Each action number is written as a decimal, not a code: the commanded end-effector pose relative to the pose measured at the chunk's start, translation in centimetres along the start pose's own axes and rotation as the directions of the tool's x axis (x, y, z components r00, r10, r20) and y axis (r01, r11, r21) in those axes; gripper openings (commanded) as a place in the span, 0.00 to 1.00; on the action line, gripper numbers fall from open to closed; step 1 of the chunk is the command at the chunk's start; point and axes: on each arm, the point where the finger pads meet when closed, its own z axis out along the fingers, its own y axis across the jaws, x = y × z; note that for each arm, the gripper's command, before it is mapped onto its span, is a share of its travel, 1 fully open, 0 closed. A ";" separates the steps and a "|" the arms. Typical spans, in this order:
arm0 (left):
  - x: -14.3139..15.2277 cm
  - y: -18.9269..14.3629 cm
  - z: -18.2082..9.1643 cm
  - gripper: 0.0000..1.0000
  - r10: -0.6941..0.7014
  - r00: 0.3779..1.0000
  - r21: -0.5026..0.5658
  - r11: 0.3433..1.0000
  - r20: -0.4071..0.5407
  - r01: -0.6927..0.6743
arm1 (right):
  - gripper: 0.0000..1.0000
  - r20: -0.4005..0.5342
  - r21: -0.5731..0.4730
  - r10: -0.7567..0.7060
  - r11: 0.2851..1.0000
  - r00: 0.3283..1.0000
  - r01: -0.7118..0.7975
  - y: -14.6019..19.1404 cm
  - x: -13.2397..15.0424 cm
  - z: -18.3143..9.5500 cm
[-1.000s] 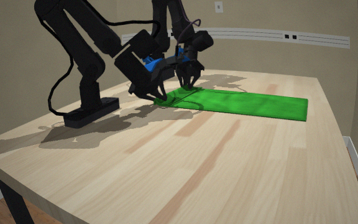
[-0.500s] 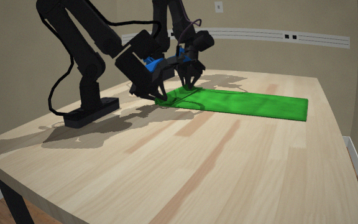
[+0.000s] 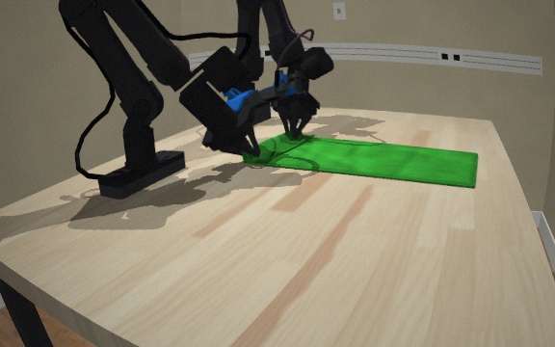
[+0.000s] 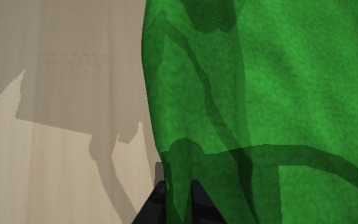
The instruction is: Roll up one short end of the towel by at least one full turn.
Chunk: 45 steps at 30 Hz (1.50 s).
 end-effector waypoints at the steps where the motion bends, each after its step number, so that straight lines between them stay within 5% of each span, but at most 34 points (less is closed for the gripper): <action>1: 0.4 0.9 0.1 0.12 -0.008 1.000 -0.007 1.000 -0.009 0.008 | 0.11 -0.003 -0.011 0.000 1.000 1.000 0.000 -0.3 -0.2 0.1; 45: -0.9 -5.9 -1.3 0.10 -0.008 1.000 -0.007 1.000 -0.009 0.008 | 0.10 -0.003 -0.011 0.000 1.000 1.000 0.000 6.5 -1.4 -1.4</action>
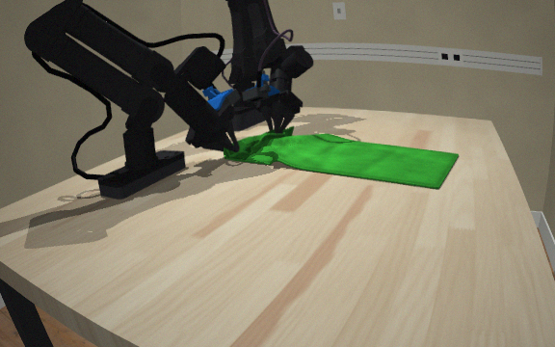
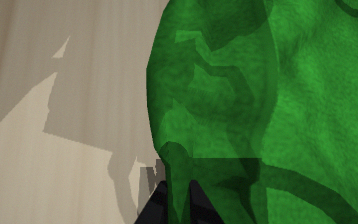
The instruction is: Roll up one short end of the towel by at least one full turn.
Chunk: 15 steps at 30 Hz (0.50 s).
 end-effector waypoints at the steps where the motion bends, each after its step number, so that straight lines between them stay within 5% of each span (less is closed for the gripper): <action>1: -0.3 -1.8 -0.3 0.10 -0.021 1.000 0.025 0.999 0.006 0.021 | 0.10 -0.019 0.019 0.055 0.998 0.998 -0.054 1.3 0.4 -0.9; 15: -0.6 -2.4 -0.6 0.10 -0.037 0.999 0.045 0.998 0.005 0.037 | 0.10 -0.019 -0.001 0.071 0.997 0.997 -0.071 1.9 0.2 -1.1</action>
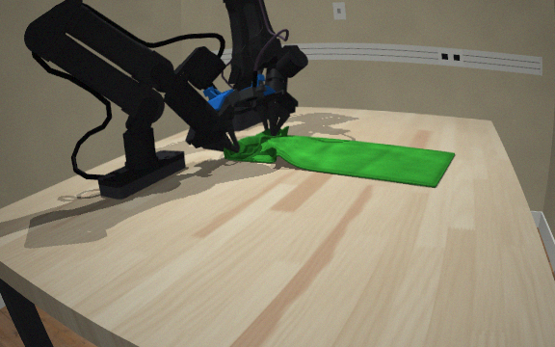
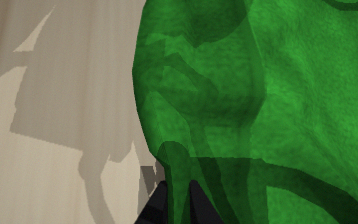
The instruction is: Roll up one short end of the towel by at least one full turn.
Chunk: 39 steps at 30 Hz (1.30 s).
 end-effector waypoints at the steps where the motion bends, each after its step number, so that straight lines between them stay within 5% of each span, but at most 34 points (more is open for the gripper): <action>1: -0.4 -1.2 -0.3 0.10 -0.036 0.999 0.056 0.998 0.008 0.035 | 0.10 -0.017 -0.016 0.076 0.997 0.997 -0.076 2.0 0.0 -1.2; 15: -1.8 0.1 -2.0 0.10 -0.260 0.965 0.326 0.909 -0.037 0.258 | 0.10 -0.052 -0.283 0.301 0.910 0.952 -0.303 0.7 -1.3 -2.8; 22: -2.6 1.9 -3.0 0.10 -0.435 0.891 0.533 0.728 -0.128 0.431 | 0.10 -0.134 -0.487 0.476 0.732 0.869 -0.475 -1.1 -2.1 -3.9; 24: -2.6 1.9 -3.0 0.10 -0.435 0.891 0.533 0.728 -0.128 0.431 | 0.10 -0.134 -0.487 0.476 0.732 0.869 -0.475 -1.1 -2.1 -3.9; 34: -2.9 5.4 -3.3 0.10 -0.603 0.725 0.734 0.318 -0.332 0.600 | 0.10 -0.327 -0.705 0.644 0.321 0.691 -0.633 -4.6 -2.2 -4.2; 39: -2.4 6.9 -2.7 0.10 -0.603 0.725 0.734 0.318 -0.332 0.600 | 0.10 -0.327 -0.705 0.644 0.321 0.691 -0.633 -6.1 -1.7 -3.8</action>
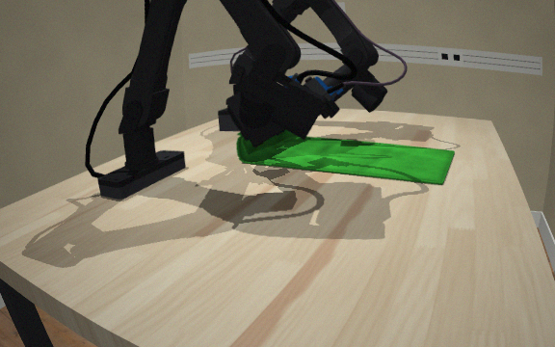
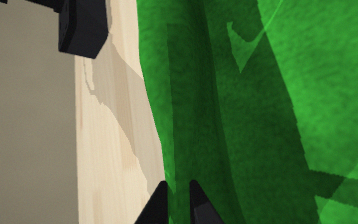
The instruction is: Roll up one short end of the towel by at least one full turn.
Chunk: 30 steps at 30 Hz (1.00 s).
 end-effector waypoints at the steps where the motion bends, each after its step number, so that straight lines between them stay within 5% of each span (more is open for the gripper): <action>1: -0.6 -1.7 -0.8 0.10 -0.009 1.000 0.127 0.992 -0.020 0.012 | 0.10 -0.026 -0.129 -0.045 0.991 0.999 0.041 1.6 -0.3 -0.6; 6: -1.0 -0.6 -1.1 0.10 -0.009 1.000 0.127 0.992 -0.020 0.012 | 0.10 -0.026 -0.129 -0.045 0.991 0.999 0.041 0.5 -0.7 -0.9; 14: -1.1 1.5 -1.0 0.10 0.116 0.993 -0.021 0.993 -0.013 -0.116 | 0.10 -0.026 -0.129 -0.045 0.991 0.999 0.041 -1.6 -0.9 -0.8; 17: -1.0 2.0 -0.8 0.10 -0.009 1.000 0.127 0.992 -0.020 0.012 | 0.10 -0.026 -0.129 -0.045 0.991 0.999 0.041 -2.2 -0.9 -0.7; 26: -0.7 2.9 -0.4 0.10 0.100 0.995 -0.002 0.995 -0.013 -0.100 | 0.10 -0.026 -0.129 -0.045 0.991 0.999 0.041 -3.0 -0.6 -0.2; 28: -0.7 3.0 -0.3 0.10 0.006 1.000 0.108 0.994 -0.018 -0.004 | 0.10 -0.026 -0.129 -0.045 0.991 0.999 0.041 -3.1 -0.6 -0.2; 30: -0.6 3.0 -0.3 0.10 0.038 0.999 0.072 0.997 -0.015 -0.036 | 0.10 -0.026 -0.129 -0.045 0.991 0.999 0.041 -3.2 -0.6 -0.1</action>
